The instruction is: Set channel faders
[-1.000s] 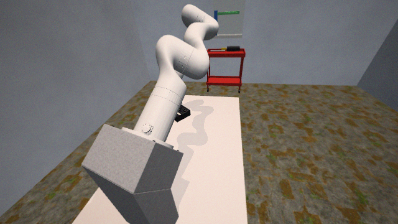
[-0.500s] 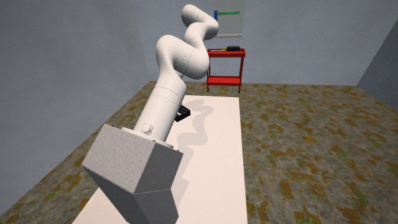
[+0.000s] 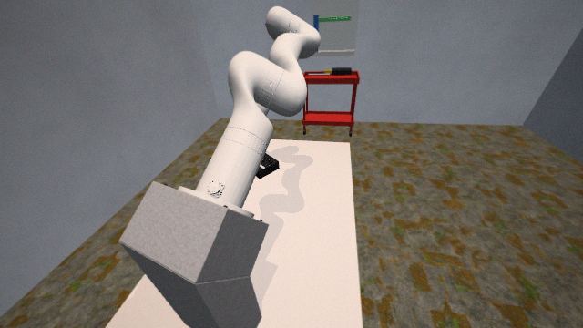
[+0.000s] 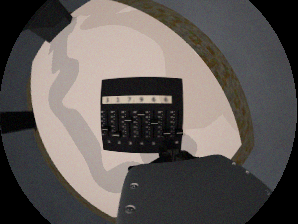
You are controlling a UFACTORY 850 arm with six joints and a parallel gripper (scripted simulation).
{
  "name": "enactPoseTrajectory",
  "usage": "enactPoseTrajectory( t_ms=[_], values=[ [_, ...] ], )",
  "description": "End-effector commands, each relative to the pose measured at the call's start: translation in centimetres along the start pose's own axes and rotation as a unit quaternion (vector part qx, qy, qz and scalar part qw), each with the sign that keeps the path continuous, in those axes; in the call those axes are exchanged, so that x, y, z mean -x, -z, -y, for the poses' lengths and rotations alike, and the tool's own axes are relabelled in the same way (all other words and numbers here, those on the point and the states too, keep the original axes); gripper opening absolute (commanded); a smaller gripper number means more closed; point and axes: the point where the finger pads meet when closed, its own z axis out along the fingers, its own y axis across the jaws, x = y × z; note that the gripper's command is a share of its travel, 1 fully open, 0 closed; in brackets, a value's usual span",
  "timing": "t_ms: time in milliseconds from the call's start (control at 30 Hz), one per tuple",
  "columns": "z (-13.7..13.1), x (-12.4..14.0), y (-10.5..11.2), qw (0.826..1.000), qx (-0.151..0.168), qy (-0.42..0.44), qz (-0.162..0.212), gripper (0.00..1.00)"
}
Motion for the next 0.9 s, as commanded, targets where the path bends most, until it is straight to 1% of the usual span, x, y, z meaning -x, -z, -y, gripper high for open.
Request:
enactPoseTrajectory(
  t_ms=[0, 333, 867],
  values=[
    [-0.1, 0.0, 0.1, 1.0, 0.001, 0.0, 0.0, 0.0],
    [-0.1, 0.0, -0.1, 1.0, 0.001, 0.0, 0.0, 0.0],
    [-0.1, 0.0, -1.0, 1.0, 0.001, 0.0, 0.0, 0.0]
  ],
)
